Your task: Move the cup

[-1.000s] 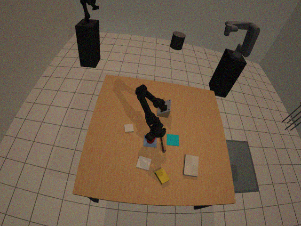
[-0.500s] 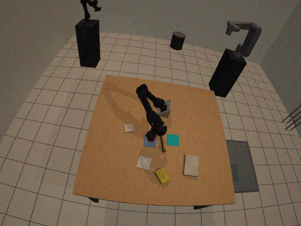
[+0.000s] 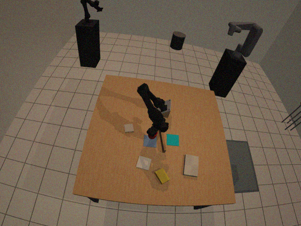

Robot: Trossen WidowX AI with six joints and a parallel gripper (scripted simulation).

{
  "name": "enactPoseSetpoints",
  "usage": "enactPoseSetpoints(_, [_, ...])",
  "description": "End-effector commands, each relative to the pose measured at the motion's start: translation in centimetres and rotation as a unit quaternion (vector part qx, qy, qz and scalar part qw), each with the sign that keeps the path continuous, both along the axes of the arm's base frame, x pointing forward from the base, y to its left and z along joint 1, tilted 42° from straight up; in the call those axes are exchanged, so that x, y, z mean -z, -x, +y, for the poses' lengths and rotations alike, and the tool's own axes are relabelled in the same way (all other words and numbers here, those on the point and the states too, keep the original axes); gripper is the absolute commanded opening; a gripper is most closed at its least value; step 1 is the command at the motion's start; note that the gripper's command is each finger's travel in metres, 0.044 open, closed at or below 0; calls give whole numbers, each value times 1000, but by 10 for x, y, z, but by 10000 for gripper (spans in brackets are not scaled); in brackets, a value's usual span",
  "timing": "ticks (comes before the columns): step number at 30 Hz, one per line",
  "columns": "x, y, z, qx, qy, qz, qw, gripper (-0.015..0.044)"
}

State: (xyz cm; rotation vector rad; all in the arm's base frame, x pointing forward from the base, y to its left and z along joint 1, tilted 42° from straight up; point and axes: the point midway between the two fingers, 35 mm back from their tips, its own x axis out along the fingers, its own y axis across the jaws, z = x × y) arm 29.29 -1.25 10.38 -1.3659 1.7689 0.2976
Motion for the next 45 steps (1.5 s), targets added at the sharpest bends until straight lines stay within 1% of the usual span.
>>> enactPoseSetpoints(1, [-3,0,2,3,-2,-3,1000,0])
enactPoseSetpoints(20, [1,1,3,1,0,0,1000,0])
enactPoseSetpoints(45, [45,10,58,3,-5,-3,1000,0])
